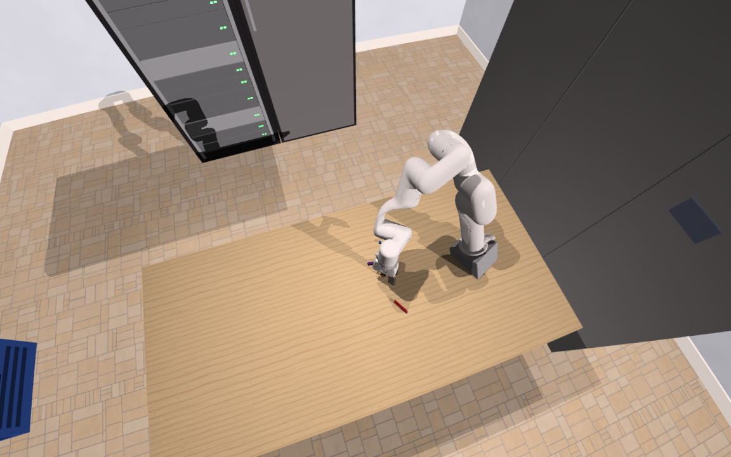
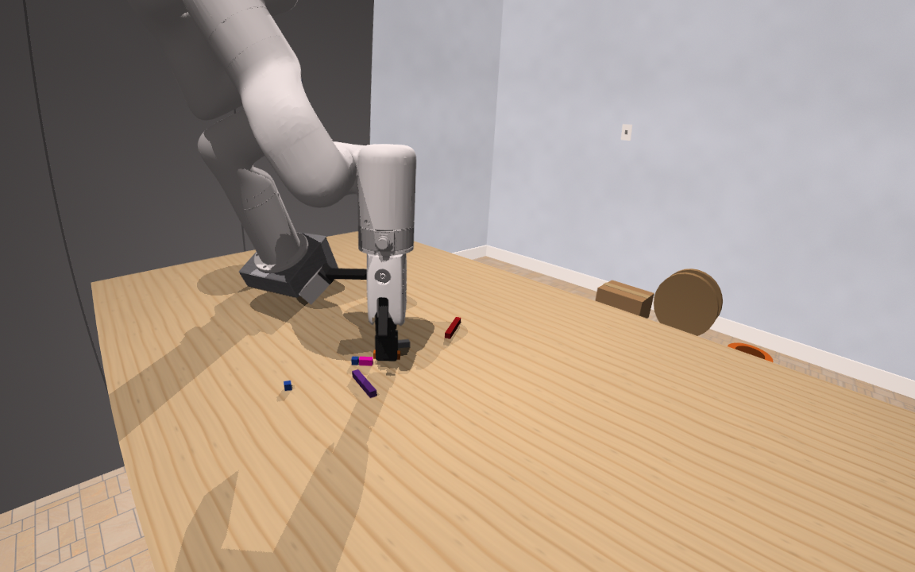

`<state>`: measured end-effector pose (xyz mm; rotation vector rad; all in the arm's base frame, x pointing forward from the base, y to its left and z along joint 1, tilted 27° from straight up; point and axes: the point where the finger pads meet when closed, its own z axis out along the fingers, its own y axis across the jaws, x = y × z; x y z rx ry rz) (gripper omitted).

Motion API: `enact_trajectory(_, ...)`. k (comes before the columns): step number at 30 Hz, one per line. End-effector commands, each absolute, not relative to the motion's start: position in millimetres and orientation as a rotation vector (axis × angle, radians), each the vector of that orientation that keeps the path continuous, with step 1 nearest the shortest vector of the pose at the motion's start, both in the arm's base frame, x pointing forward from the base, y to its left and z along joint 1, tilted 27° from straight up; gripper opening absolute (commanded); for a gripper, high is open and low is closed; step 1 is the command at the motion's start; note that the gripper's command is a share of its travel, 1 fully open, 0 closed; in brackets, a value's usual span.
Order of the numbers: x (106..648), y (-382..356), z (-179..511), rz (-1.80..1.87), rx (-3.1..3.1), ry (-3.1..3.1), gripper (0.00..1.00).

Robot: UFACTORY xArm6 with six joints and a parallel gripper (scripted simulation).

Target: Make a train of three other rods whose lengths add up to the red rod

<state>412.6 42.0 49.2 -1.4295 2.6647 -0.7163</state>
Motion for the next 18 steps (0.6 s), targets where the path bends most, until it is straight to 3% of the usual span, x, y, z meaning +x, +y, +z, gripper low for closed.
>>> enact_trajectory(1,413.6,42.7,50.2,-0.716,-1.428,2.662,0.04)
enact_trajectory(18,414.6,41.1,46.6,-0.716,-1.428,2.662,0.04)
